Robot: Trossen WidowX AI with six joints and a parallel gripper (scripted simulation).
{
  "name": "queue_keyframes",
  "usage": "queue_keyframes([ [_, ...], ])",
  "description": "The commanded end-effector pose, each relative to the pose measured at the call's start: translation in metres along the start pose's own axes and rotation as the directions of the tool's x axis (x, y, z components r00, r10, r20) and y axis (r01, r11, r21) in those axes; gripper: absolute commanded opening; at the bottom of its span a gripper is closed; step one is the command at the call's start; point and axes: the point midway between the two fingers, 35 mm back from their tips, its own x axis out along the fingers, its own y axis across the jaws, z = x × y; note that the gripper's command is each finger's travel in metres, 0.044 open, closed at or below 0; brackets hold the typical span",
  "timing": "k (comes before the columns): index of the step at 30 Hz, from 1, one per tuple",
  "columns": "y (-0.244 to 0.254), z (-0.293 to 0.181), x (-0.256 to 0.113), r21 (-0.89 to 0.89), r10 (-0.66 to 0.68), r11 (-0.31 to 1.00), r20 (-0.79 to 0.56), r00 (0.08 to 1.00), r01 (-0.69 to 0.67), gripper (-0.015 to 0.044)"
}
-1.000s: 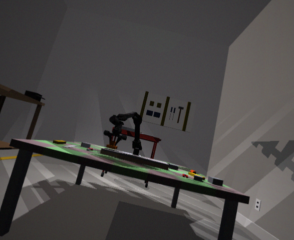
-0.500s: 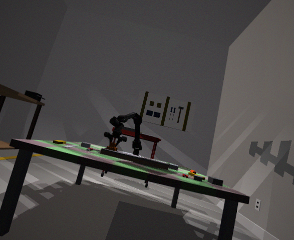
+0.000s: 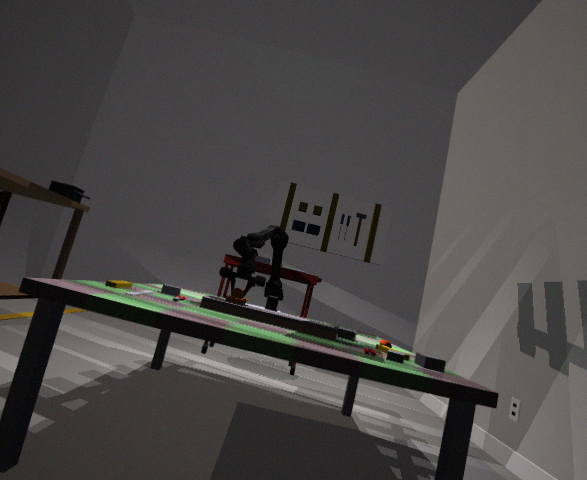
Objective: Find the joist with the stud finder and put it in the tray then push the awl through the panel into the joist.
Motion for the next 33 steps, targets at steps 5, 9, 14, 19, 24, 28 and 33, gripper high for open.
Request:
queue_keyframes([
  [5,0.03,-0.001,0.001,0.001,0.003,1.0,-0.002,1.0,-0.003,0.0],
  [9,0.044,-0.001,0.001,0.001,0.004,1.0,-0.002,1.0,-0.004,0.0],
  [14,0.062,-0.001,0.001,0.002,0.006,1.0,-0.002,1.0,-0.006,0.0],
  [19,0.079,-0.001,0.001,0.002,0.007,1.0,-0.002,1.0,-0.007,0.0],
  [24,0.097,-0.001,0.001,0.003,0.009,1.0,-0.002,1.0,-0.009,0.0],
  [28,0.111,-0.001,0.0,0.003,0.01,1.0,-0.002,1.0,-0.01,0.0],
  [33,0.128,-0.001,0.0,0.003,0.011,1.0,-0.002,1.0,-0.011,0.0],
])
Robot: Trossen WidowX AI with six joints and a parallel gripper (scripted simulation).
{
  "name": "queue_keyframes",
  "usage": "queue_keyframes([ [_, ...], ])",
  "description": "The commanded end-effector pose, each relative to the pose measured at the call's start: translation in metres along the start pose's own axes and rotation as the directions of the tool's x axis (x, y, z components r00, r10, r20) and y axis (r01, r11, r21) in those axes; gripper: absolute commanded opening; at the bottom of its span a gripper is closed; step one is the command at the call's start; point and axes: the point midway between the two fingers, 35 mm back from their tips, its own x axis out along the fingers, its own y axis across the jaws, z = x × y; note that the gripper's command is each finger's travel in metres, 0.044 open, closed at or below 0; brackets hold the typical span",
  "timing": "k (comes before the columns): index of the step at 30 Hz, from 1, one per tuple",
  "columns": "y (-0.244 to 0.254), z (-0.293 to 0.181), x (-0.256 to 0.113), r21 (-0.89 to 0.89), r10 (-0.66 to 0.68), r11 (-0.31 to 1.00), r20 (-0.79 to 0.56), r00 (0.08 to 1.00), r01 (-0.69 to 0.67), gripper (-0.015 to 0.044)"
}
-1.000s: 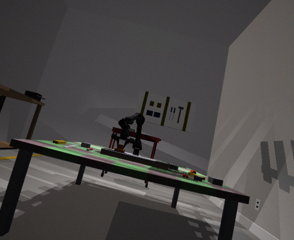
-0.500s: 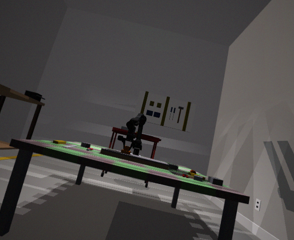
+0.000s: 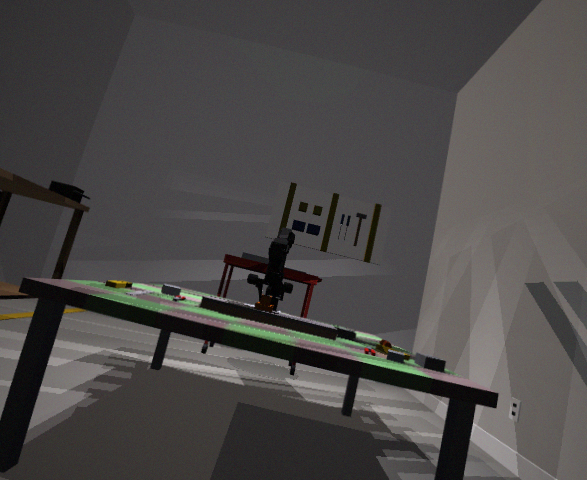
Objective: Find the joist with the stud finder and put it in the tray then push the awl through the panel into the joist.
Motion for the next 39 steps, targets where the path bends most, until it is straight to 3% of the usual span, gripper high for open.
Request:
queue_keyframes([
  [1,0.016,-0.001,0.001,0.001,0.001,1.0,-0.001,1.0,-0.001,0.0],
  [39,0.149,-0.001,-0.001,0.004,0.013,1.0,-0.002,1.0,-0.013,0.0],
])
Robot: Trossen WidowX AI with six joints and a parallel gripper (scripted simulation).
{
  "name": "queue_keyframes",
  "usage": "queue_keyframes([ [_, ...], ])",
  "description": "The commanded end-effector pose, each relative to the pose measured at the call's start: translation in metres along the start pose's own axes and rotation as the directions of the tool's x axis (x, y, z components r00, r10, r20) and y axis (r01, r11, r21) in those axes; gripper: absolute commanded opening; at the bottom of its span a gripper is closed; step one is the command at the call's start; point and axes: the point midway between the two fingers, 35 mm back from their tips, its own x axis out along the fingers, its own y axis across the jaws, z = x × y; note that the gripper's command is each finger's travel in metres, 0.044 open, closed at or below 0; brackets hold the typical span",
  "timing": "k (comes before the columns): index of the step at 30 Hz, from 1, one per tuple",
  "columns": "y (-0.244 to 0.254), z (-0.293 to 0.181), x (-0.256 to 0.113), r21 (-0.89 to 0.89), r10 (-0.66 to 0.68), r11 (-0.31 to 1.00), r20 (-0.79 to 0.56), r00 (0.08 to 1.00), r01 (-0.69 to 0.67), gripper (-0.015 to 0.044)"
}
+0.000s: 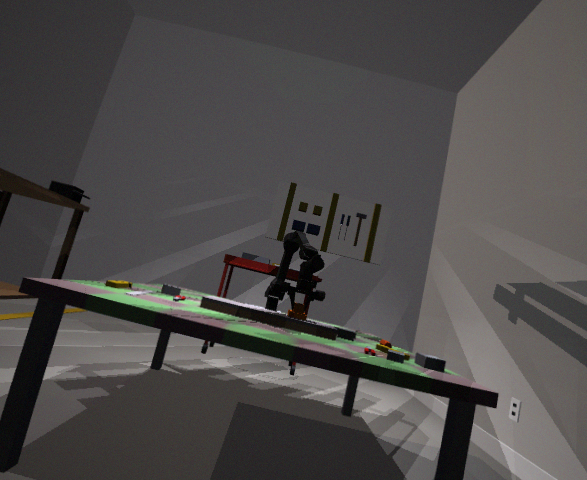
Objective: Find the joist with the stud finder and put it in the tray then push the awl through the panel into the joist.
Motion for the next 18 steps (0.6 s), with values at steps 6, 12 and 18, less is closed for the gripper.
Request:
queue_keyframes([
  [6,0.034,0.0,0.0,0.0,0.004,1.0,-0.002,1.0,-0.004,0.0],
  [12,0.055,0.0,0.0,0.001,0.005,1.0,-0.002,1.0,-0.005,0.0],
  [18,0.076,0.0,0.0,0.001,0.007,1.0,-0.002,1.0,-0.007,0.0],
])
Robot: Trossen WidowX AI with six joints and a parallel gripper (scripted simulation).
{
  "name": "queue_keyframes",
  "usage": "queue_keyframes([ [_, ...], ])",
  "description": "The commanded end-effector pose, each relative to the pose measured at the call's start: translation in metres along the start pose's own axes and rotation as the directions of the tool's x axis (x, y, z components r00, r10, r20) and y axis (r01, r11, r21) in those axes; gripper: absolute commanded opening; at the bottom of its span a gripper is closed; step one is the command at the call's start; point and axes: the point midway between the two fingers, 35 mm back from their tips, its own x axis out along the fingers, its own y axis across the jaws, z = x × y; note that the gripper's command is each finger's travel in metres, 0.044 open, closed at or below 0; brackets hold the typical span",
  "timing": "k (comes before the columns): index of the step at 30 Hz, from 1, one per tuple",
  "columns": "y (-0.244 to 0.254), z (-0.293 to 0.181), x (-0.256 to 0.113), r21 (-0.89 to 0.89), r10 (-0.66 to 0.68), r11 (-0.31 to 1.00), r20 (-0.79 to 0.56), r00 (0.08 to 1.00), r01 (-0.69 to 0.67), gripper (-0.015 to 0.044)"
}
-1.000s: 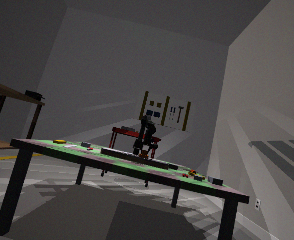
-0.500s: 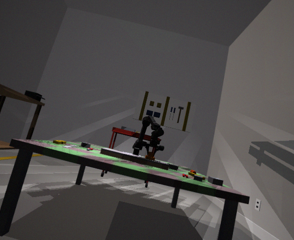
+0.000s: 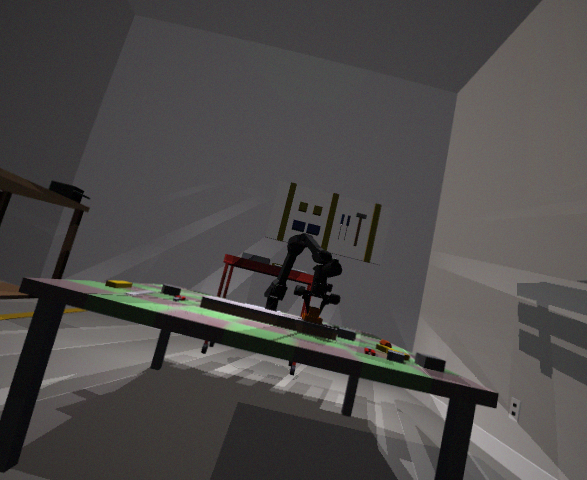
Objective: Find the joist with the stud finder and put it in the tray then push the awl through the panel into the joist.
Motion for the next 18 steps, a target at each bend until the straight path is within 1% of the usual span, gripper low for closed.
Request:
queue_keyframes([
  [1,0.017,0.0,0.0,0.0,0.002,1.0,-0.001,1.0,-0.002,0.0],
  [6,0.032,0.0,0.0,0.0,0.003,1.0,-0.001,1.0,-0.003,0.0],
  [18,0.031,0.0,0.0,-0.002,0.004,1.0,0.0,1.0,-0.004,0.0],
])
